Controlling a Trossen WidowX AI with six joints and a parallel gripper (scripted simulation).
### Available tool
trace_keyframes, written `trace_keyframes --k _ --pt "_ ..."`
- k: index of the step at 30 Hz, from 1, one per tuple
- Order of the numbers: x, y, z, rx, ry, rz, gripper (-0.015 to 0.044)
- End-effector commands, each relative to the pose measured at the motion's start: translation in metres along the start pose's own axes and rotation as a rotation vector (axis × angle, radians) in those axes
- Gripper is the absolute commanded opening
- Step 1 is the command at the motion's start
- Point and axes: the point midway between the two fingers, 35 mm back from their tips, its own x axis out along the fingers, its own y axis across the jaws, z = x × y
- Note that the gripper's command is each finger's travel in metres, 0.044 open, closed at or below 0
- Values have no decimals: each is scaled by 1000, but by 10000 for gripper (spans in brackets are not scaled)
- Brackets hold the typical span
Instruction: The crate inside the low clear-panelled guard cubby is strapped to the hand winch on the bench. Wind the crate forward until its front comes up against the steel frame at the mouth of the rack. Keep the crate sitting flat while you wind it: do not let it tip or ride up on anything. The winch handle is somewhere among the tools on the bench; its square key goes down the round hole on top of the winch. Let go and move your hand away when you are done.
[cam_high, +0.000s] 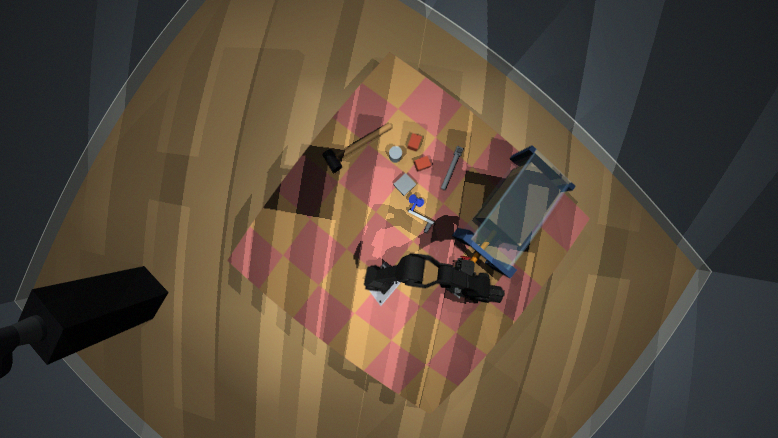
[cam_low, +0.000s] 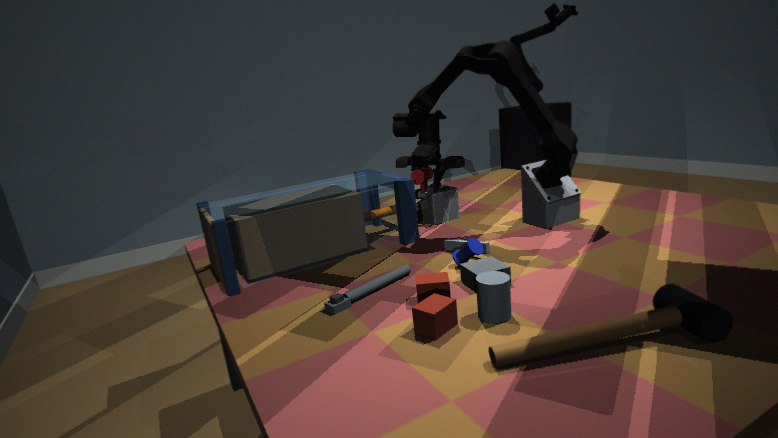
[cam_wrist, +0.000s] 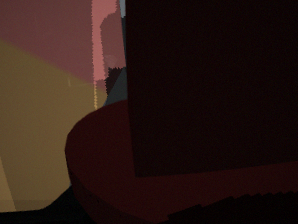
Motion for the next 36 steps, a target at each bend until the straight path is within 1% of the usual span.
trace_keyframes --k 1,11,16,36 --pt "4 -2 0 26 3 0 0" --pt "4 -3 0 48 4 -2 0" --pt "4 1 0 -42 2 5 0" --pt "4 3 -1 -89 1 9 0"
